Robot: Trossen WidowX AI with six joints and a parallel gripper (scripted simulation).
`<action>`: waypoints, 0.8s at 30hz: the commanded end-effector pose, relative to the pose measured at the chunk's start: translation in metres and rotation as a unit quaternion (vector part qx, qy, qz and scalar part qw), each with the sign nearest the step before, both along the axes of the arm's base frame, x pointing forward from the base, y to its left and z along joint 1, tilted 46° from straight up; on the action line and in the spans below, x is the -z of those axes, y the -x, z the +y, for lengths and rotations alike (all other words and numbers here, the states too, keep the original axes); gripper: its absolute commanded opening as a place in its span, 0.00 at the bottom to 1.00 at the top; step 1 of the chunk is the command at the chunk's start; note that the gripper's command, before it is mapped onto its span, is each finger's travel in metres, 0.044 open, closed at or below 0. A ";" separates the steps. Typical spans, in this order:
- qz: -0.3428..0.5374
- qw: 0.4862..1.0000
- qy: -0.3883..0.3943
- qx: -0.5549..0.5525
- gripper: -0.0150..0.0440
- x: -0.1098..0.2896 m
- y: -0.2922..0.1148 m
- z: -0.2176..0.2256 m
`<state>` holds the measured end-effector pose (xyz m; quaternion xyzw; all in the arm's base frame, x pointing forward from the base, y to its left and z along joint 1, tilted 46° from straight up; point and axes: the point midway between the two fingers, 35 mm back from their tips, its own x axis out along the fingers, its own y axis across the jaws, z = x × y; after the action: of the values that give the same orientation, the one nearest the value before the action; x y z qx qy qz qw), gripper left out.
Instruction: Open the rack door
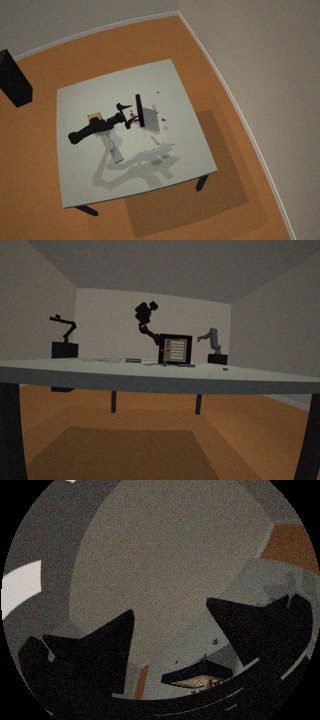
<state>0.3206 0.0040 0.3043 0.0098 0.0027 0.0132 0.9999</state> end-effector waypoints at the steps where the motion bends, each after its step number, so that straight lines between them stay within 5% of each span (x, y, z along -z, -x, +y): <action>1: 0.001 1.000 0.000 0.000 0.89 0.000 0.000 0.000; 4: 0.018 1.000 -0.005 0.002 0.76 0.008 -0.004 0.001; 24: 0.269 0.959 -0.050 0.073 0.76 0.101 -0.041 0.006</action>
<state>0.3593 0.0089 0.2121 0.0602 0.2428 -0.0510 0.9669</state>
